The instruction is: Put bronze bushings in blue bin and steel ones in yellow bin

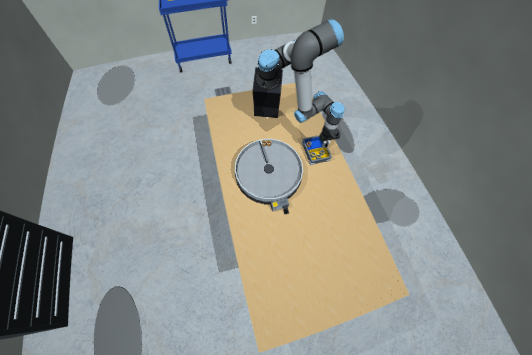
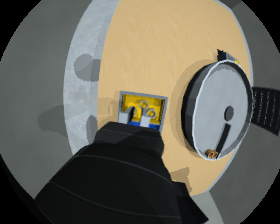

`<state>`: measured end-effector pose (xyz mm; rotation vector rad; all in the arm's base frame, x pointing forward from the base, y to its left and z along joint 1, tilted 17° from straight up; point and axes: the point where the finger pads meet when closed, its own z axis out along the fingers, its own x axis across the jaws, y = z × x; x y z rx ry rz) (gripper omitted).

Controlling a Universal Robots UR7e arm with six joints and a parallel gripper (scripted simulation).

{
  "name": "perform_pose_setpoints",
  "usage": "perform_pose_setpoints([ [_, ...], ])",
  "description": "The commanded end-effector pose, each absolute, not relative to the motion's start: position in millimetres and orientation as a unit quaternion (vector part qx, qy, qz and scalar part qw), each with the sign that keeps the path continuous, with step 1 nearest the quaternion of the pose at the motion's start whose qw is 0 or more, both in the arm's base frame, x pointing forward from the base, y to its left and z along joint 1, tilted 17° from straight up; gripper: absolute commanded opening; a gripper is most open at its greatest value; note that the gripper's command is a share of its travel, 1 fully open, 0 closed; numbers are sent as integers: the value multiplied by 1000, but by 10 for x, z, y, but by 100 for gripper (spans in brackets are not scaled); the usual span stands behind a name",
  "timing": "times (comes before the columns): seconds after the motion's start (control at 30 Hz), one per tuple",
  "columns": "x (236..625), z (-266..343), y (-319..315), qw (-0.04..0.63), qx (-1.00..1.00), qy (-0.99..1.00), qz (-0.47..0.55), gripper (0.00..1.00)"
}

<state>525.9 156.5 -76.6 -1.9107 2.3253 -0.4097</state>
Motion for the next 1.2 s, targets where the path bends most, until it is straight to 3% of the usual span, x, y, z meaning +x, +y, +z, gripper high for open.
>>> perform_pose_setpoints([
  [0.0,5262,-760,1567,53,-628,764,-135,42],
  [0.37,5262,-760,1567,53,-628,764,-135,42],
  [0.9,4601,-839,631,60,-583,800,-132,40],
  [1.17,4468,-854,442,62,-573,806,-131,40],
])
